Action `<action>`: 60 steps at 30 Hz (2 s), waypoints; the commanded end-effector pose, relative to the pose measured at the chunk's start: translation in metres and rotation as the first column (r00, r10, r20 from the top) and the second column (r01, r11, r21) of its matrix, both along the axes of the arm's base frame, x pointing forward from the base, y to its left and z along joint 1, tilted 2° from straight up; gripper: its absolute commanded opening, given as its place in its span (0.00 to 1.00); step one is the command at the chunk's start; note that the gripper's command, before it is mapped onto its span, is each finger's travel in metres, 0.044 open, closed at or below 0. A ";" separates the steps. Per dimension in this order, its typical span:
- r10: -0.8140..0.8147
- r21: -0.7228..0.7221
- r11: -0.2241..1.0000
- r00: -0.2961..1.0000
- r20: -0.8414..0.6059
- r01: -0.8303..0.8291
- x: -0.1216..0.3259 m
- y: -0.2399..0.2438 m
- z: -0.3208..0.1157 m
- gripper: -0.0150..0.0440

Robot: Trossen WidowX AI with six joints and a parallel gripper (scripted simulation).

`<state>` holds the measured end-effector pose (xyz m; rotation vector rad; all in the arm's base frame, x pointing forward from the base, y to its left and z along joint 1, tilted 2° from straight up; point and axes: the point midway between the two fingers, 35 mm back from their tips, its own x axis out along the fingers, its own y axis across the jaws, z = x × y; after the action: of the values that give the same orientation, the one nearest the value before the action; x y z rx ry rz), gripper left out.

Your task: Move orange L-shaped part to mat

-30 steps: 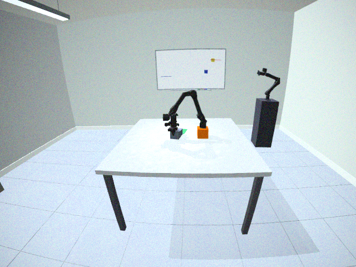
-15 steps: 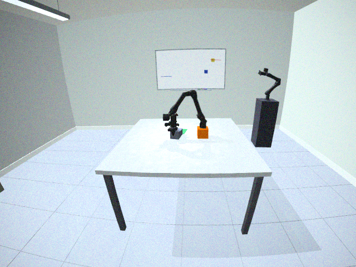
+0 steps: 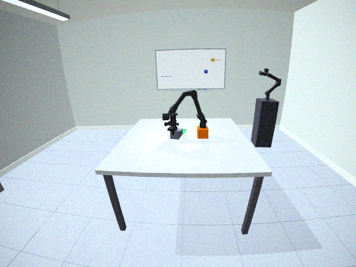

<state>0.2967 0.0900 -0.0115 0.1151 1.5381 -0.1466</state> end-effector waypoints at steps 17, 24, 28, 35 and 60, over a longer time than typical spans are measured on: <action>-0.008 0.003 1.000 1.000 0.016 0.008 -0.001 -0.007 0.098 0.56; -0.008 0.003 1.000 1.000 0.016 0.008 -0.001 -0.007 0.098 0.56; -0.008 0.003 1.000 1.000 0.016 0.008 -0.001 -0.007 0.098 0.56; -0.008 0.003 1.000 1.000 0.016 0.008 -0.001 -0.007 0.098 0.56; 0.996 -0.006 0.060 0.060 -0.059 -0.998 -0.005 -0.081 0.099 0.73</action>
<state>0.2974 0.0379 0.0881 -0.6123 1.4636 0.5499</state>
